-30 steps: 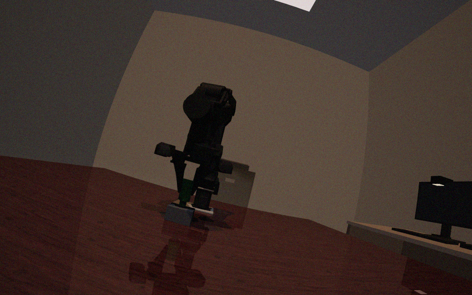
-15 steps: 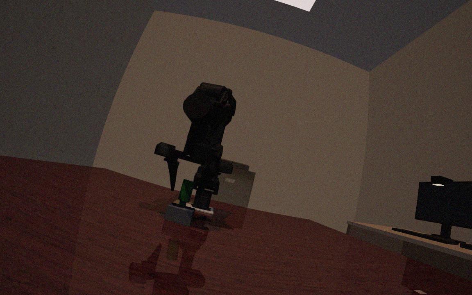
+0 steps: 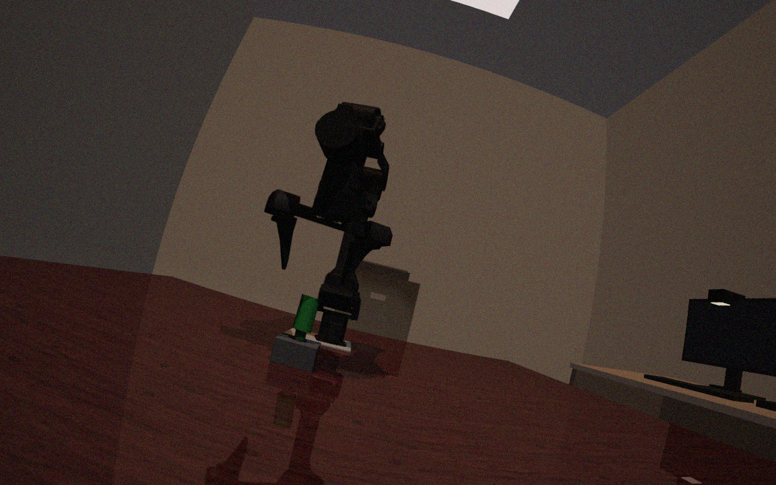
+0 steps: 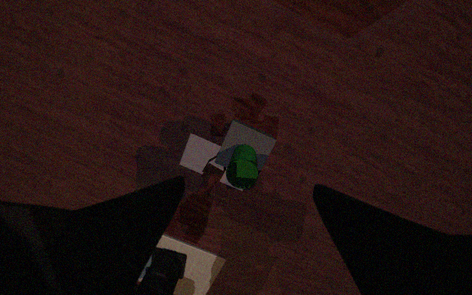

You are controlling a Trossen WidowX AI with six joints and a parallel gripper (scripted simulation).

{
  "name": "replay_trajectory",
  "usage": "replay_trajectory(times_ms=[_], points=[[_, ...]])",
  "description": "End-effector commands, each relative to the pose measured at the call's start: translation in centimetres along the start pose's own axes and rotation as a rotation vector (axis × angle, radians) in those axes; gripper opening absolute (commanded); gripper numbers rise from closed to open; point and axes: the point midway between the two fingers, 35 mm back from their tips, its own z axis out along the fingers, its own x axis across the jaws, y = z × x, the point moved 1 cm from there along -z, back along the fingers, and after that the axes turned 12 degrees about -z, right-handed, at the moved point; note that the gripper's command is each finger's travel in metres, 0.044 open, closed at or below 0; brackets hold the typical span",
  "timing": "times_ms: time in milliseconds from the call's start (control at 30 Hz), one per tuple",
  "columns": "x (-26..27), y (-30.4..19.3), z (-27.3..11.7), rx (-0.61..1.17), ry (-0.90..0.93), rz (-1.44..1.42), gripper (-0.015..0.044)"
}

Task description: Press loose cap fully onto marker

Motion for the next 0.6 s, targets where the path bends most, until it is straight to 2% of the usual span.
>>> replay_trajectory(times_ms=[0,67,133,267,567], points=[[0.2,-0.3,-1.5,0.001,0.001,0.001,0.044],[0.2,-0.3,-1.5,0.001,0.001,0.001,0.044],[0.3,-0.3,-1.3,0.001,0.001,0.063,0.0387],[0.5,-0.3,-0.4,0.002,-0.001,0.36,0.0282],[0.5,-0.3,-0.4,0.002,-0.001,0.376,0.0046]])
